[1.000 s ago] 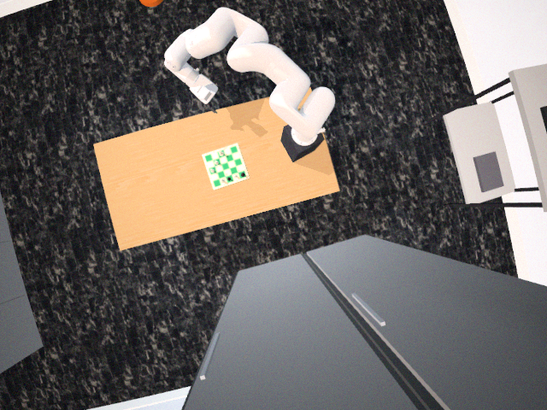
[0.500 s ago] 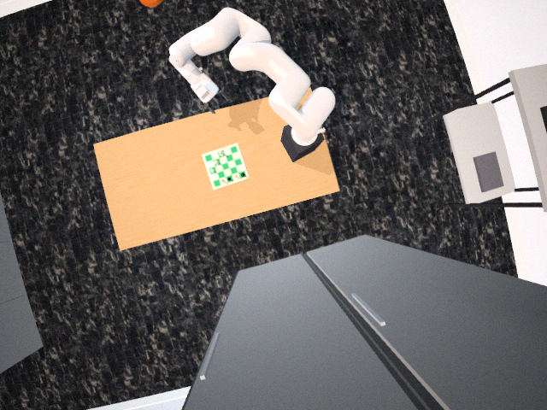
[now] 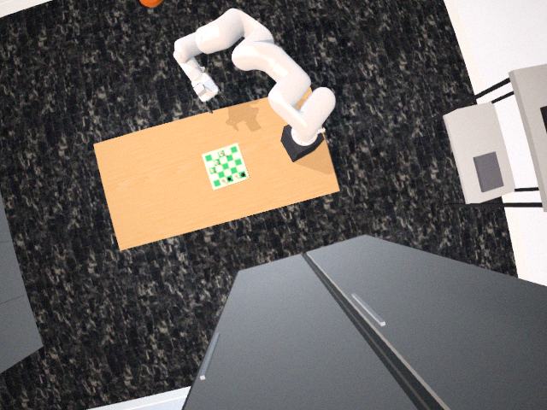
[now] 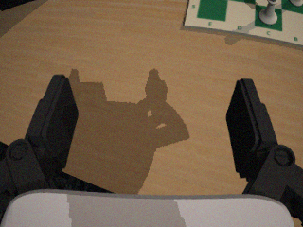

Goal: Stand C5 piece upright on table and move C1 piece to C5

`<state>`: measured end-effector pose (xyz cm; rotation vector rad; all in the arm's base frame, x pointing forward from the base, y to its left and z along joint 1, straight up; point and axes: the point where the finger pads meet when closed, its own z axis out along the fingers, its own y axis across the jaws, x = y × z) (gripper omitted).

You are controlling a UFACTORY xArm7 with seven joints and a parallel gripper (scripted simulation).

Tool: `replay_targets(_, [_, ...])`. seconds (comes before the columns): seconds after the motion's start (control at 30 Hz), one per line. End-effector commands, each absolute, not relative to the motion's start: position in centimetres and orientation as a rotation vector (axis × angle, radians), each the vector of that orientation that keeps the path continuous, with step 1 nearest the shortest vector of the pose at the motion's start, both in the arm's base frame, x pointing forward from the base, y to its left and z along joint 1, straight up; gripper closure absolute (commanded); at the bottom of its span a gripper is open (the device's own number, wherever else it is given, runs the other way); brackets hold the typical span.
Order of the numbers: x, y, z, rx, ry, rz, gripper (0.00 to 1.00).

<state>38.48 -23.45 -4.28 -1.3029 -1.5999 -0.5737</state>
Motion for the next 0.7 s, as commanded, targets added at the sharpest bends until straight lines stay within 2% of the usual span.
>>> replay_targets(0.0, [38.6,-23.6,-4.1,-1.306,-1.603,-0.575,0.0])
replay_targets(0.07, [39.6,-23.8,-4.1,-1.369,-1.494,-0.695,0.0])
replay_targets(0.57, [39.6,-23.8,-4.1,-1.369,-1.494,-0.695,0.0])
replay_targets(0.67, [40.5,-24.2,-3.9,-1.41,-1.399,-0.8,0.0])
